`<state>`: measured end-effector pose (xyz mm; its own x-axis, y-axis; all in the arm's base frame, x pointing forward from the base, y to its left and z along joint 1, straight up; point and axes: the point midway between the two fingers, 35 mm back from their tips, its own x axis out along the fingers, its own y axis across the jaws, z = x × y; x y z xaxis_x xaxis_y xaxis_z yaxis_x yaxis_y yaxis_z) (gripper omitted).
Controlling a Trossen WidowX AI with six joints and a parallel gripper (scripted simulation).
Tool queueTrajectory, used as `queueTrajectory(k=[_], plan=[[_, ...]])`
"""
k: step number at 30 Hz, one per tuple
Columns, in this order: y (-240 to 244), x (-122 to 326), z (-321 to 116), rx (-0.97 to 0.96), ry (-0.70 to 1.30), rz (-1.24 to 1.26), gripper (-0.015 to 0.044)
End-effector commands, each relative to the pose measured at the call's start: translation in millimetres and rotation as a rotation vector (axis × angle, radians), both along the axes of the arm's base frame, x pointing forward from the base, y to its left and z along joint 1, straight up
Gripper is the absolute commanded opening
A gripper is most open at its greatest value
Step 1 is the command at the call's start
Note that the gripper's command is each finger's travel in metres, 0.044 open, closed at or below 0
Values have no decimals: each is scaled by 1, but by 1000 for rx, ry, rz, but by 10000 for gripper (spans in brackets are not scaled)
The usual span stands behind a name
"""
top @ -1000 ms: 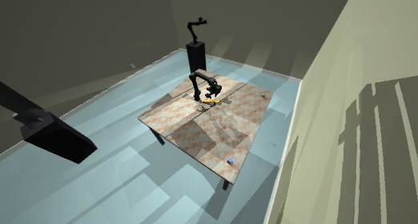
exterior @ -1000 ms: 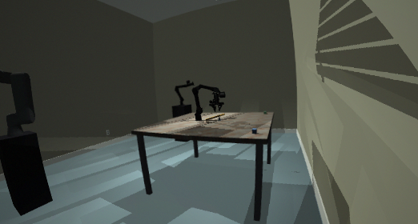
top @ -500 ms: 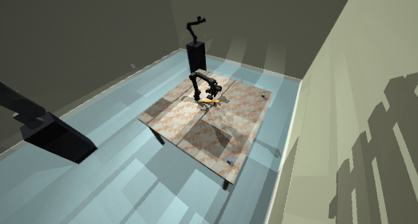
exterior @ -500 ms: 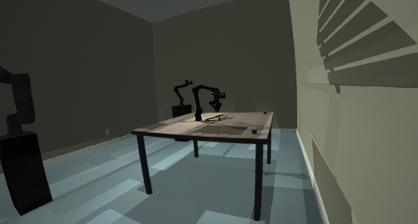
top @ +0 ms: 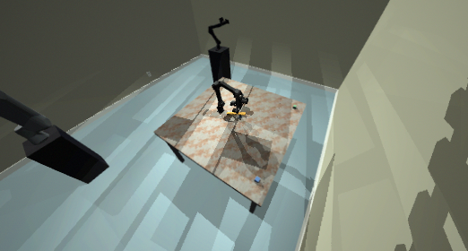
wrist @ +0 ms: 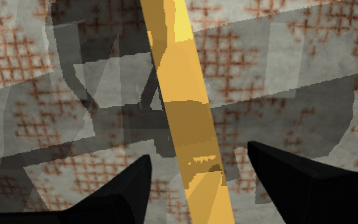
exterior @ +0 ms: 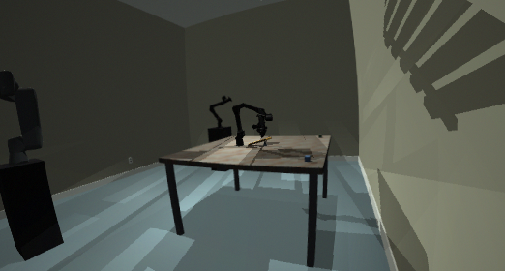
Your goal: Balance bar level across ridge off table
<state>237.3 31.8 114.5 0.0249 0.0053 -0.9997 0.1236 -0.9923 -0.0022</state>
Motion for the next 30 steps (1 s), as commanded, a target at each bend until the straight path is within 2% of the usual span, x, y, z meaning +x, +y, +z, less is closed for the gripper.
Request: queueTrajectory(k=[1, 30], plan=[[-1, -1, -6, -4, 4, 8, 315], [-1, 0, -32, -4, 4, 8, 315]])
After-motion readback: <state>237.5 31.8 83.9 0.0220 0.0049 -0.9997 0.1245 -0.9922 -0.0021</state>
